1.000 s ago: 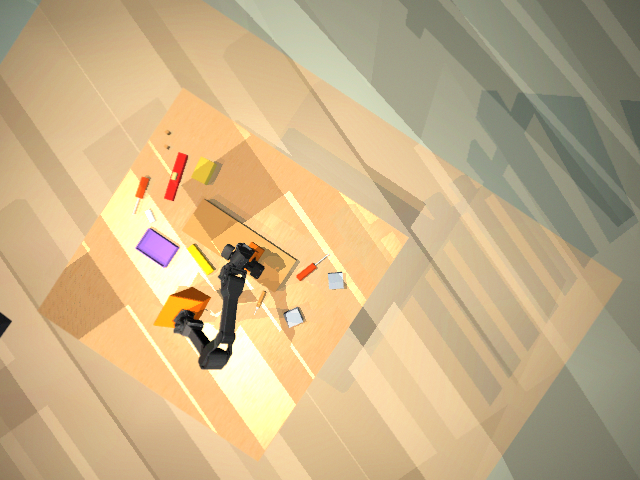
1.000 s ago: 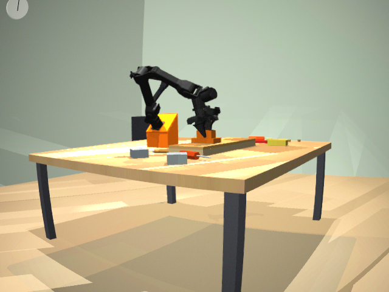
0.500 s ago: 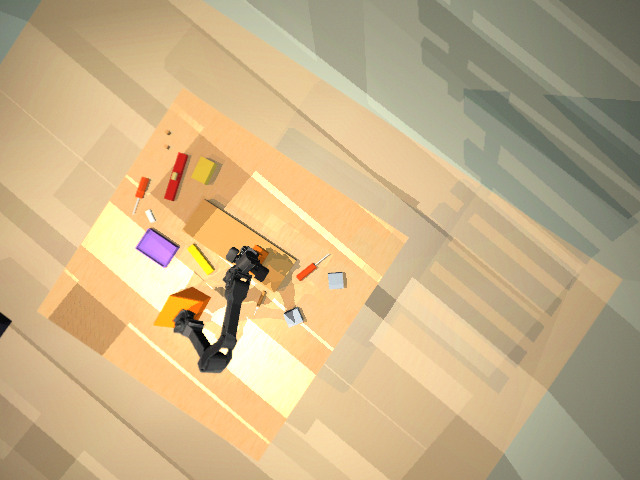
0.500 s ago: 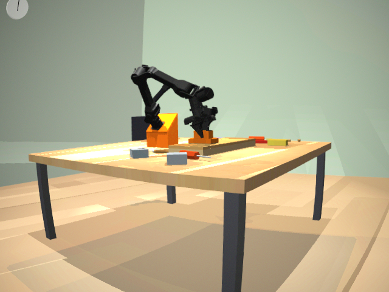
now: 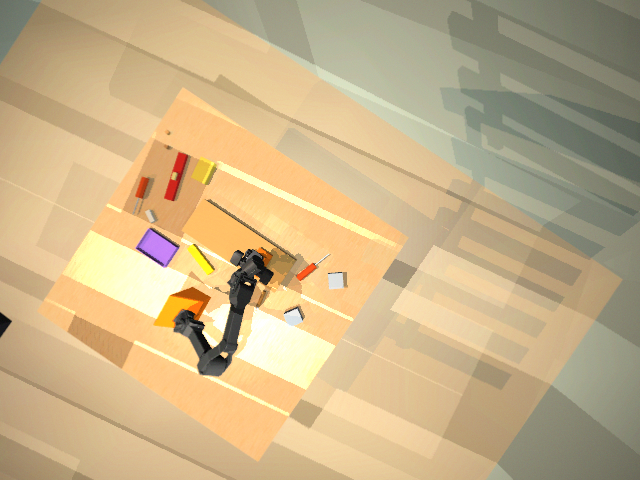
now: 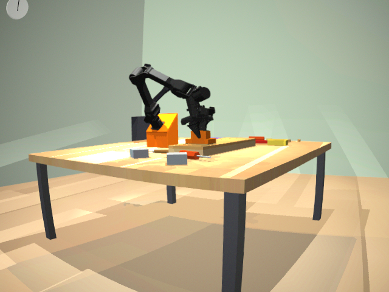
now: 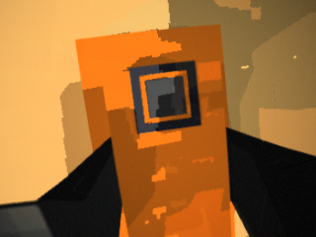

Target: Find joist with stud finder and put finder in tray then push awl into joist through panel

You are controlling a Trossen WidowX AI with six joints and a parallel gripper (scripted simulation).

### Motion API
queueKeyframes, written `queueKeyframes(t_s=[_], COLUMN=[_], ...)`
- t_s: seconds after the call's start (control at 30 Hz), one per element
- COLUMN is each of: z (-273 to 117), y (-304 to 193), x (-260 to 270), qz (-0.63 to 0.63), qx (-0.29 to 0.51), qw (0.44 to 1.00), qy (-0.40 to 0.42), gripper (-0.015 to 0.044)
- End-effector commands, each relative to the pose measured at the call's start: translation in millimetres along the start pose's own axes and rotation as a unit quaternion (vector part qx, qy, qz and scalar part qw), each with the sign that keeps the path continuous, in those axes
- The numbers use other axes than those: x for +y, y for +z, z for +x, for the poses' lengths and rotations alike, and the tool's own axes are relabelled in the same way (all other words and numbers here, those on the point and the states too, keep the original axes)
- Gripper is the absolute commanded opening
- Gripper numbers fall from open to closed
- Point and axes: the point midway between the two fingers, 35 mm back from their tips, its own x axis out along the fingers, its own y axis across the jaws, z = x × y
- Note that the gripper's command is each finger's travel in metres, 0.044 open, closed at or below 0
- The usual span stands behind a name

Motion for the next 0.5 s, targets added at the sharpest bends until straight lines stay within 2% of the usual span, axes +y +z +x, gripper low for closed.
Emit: queueKeyframes(t_s=[0.0, 0.47], z=[0, 0], y=[0, 0], x=[-12, -35], qz=[0.005, 0.005], qx=[0.001, 0.001], qw=[1.000, 1.000], qy=[-0.005, -0.005], gripper=[0.0000, 0.0000])
